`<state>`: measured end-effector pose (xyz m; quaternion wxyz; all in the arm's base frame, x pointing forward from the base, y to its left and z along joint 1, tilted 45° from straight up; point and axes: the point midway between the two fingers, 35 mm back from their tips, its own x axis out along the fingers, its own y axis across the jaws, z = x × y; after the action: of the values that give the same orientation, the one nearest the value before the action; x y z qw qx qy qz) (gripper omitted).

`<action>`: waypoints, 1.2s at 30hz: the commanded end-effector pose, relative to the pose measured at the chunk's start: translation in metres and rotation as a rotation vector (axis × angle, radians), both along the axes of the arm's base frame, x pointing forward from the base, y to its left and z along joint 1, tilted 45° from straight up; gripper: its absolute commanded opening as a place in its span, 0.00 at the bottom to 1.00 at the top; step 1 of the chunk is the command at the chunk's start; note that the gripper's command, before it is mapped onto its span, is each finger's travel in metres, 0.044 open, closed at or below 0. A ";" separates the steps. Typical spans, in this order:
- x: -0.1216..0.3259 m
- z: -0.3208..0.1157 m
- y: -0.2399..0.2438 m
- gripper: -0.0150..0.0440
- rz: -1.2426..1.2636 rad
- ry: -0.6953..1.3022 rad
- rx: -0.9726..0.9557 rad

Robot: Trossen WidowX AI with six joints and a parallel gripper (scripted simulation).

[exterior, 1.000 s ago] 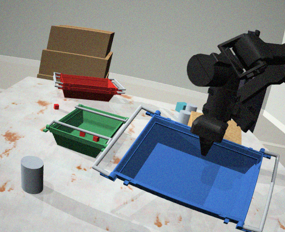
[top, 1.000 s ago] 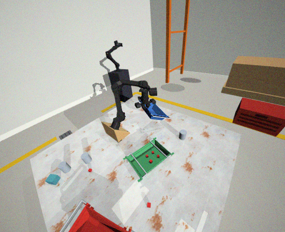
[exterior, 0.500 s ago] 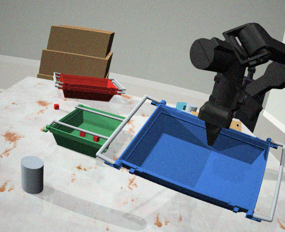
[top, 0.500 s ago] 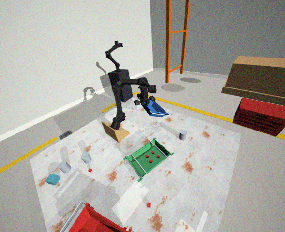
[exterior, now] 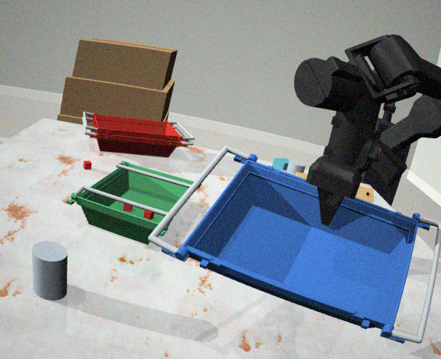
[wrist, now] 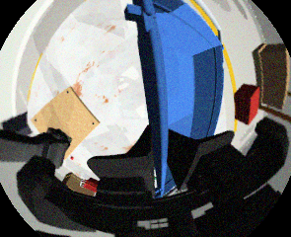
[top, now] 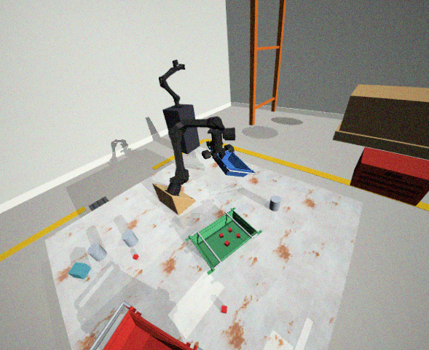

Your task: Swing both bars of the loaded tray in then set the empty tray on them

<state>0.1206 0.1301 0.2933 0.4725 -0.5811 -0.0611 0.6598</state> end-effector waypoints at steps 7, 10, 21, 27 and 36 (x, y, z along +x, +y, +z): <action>0.017 0.001 -0.002 0.25 -0.044 0.026 0.003; 0.028 -0.002 -0.005 0.25 -0.075 0.054 -0.002; 0.067 -0.016 -0.019 0.25 -0.191 0.157 -0.015; 0.087 -0.025 -0.030 0.25 -0.253 0.214 -0.018; 0.115 -0.041 -0.050 0.25 -0.346 0.300 -0.018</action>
<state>0.2234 0.0902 0.2523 0.5628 -0.4871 0.1027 0.6598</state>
